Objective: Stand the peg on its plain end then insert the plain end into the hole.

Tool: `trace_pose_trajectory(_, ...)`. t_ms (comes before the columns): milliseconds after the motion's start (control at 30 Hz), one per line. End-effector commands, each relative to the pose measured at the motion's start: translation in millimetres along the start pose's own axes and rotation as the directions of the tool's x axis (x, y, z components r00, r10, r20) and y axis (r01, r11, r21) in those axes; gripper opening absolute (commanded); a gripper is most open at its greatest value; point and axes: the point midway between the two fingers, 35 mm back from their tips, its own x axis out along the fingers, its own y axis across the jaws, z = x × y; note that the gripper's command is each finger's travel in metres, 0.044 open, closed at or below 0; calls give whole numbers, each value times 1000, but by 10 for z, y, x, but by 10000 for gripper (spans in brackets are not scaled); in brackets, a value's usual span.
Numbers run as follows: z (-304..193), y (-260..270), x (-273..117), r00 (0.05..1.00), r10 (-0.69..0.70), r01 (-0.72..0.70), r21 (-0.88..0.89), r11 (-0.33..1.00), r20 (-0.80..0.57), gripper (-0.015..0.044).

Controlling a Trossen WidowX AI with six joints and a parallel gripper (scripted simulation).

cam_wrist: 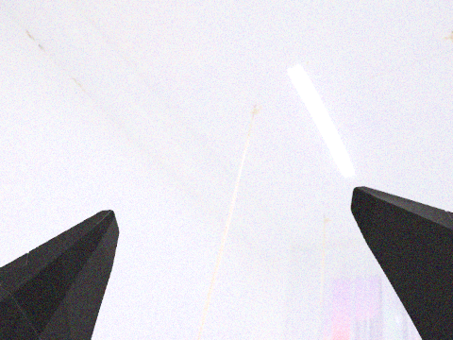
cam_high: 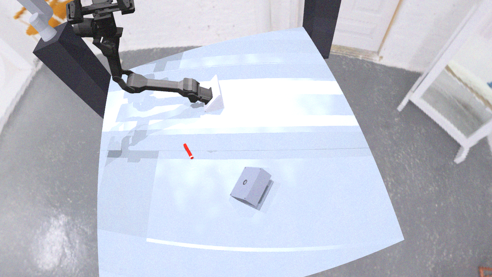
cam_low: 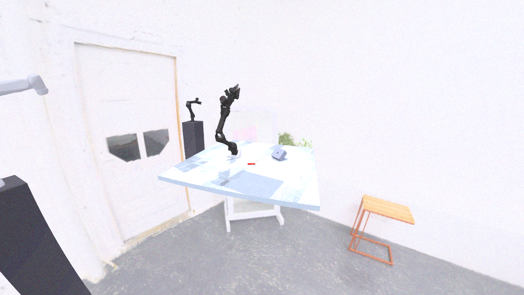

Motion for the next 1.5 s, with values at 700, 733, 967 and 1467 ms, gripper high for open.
trace_pose_trajectory(700, -2086, 1144, -115, 723, 305, -208, 226, 952, -620, 440)
trace_pose_trajectory(733, -2173, 1178, -153, 700, 314, -207, 238, 949, -642, 440)
trace_pose_trajectory(967, -2747, 1391, -480, 519, 361, -182, 313, 932, -775, 440)
trace_pose_trajectory(1467, -3709, 1690, -1483, 55, 408, -45, 406, 913, -911, 440)
